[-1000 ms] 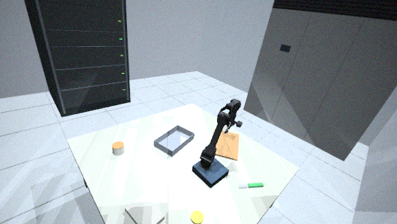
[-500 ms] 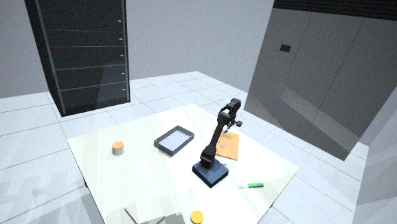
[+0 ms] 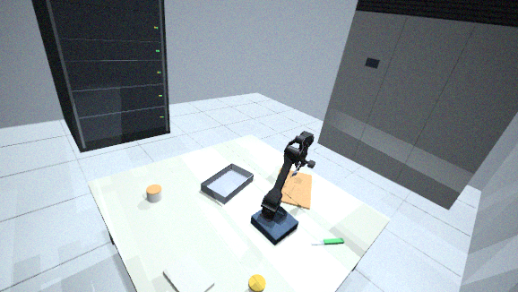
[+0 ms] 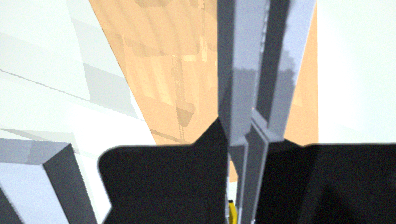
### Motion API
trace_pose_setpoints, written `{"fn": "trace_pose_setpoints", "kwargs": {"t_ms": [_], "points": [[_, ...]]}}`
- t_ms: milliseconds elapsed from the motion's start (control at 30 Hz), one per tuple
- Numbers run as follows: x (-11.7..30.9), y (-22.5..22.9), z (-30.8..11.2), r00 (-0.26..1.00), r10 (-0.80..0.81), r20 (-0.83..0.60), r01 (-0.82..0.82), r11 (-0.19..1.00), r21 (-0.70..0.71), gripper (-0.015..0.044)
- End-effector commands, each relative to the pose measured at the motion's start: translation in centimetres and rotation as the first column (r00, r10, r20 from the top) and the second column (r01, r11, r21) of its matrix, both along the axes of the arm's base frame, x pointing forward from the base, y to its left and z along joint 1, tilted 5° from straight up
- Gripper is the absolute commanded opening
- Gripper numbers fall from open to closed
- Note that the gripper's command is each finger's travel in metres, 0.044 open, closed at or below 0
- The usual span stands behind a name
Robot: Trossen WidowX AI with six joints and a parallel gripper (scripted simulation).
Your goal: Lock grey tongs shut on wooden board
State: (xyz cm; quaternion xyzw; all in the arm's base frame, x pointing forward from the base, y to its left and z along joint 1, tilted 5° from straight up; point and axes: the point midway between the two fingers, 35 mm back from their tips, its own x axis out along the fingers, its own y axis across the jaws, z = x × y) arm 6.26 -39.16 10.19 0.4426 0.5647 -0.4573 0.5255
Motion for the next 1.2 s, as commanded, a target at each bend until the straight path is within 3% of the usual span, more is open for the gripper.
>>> {"fn": "trace_pose_setpoints", "kwargs": {"t_ms": [0,1167], "points": [[-0.1,-0.1,-0.7,1.0,-0.003,-0.003,0.003,1.0,-0.001,-0.015],[-0.5,0.1,-6.4,1.0,-0.003,-0.004,0.003,1.0,-0.001,-0.015]]}}
